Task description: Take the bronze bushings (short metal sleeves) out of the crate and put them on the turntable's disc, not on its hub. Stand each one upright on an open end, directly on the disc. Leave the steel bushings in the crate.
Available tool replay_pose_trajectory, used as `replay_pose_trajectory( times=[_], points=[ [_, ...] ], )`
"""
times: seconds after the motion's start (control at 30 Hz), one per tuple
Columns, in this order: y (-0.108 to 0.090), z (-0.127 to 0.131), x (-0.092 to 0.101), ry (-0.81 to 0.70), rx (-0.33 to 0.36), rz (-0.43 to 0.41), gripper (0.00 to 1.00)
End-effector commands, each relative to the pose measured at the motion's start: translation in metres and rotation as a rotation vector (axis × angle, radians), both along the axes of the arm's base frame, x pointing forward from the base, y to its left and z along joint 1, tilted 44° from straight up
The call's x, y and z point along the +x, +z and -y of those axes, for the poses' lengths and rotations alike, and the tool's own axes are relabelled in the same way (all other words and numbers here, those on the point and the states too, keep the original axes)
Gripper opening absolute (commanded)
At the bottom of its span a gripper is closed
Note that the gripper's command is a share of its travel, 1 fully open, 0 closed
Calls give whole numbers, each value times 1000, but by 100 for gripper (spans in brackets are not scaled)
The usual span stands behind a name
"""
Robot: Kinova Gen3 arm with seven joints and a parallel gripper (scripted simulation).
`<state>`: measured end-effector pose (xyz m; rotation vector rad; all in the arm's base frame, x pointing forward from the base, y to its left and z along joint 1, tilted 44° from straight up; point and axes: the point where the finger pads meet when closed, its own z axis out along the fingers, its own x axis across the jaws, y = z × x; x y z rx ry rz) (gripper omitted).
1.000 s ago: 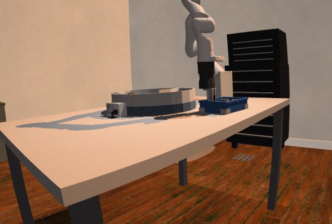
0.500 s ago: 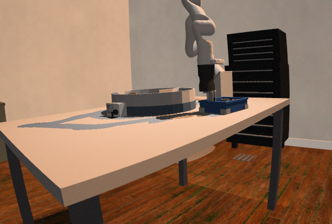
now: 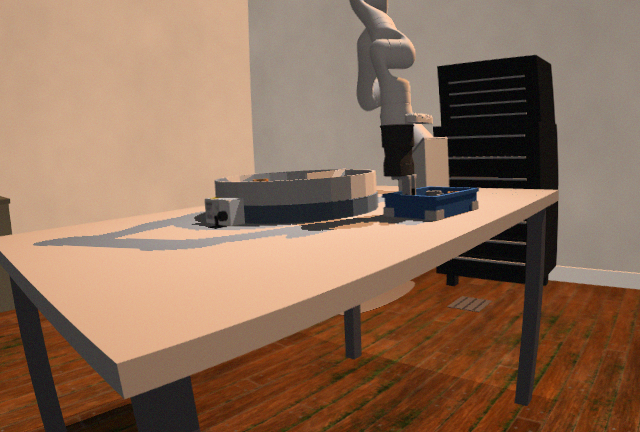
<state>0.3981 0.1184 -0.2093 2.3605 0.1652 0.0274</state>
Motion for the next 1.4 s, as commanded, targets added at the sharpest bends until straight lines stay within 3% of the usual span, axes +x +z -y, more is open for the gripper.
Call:
replay_pose_trajectory(
  times=[0.0, 0.43, 0.47, 1.37],
  points=[
    [0, -1, 0, 1, 2, 1, 36],
    [0, -1, 0, 1, 2, 1, 36],
    [0, -1, 0, 1, 2, 1, 0],
    [0, -1, 0, 1, 2, 1, 0]
  ],
)
